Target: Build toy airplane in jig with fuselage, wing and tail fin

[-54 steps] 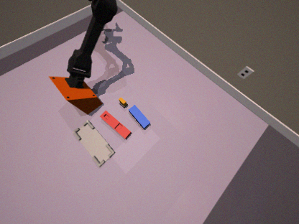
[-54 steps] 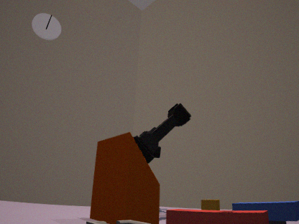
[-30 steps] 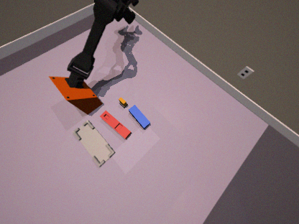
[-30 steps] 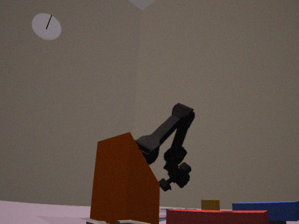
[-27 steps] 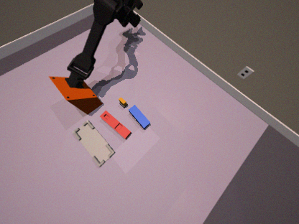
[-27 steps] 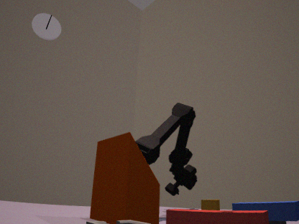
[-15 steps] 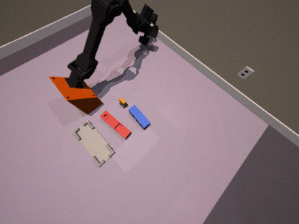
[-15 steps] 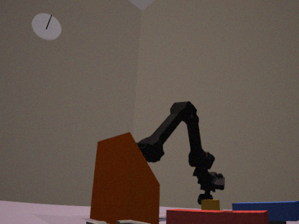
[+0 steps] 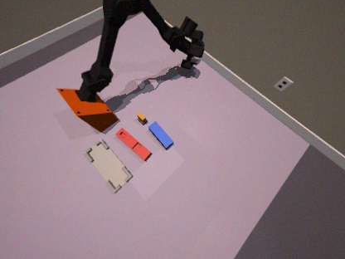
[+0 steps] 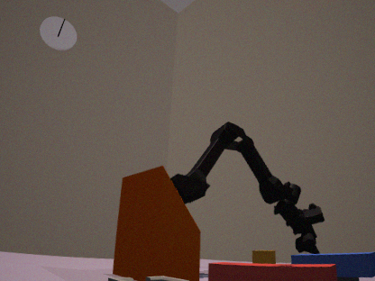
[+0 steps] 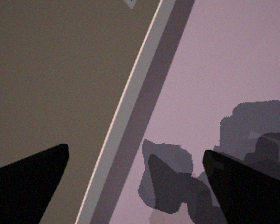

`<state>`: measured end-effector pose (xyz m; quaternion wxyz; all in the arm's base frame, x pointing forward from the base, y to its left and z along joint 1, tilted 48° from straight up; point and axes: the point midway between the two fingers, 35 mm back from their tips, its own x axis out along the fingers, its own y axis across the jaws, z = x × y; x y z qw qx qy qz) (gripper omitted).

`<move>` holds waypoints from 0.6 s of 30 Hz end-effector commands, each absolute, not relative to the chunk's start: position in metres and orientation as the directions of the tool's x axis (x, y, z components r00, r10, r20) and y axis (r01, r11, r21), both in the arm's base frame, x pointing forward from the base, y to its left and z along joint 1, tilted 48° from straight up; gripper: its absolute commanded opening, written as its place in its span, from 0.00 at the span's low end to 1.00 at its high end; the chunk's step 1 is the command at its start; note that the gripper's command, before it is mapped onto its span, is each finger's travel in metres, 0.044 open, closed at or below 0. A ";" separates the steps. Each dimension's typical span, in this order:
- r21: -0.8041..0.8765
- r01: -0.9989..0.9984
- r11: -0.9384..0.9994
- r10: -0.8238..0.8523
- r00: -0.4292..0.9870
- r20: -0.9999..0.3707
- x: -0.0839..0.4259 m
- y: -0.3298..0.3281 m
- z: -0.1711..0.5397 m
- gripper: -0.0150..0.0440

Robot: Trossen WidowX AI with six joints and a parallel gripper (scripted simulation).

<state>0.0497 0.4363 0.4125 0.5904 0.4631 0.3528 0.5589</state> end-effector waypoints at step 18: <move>0.453 -0.549 0.702 0.693 0.381 -0.612 0.294 0.320 0.191 1.00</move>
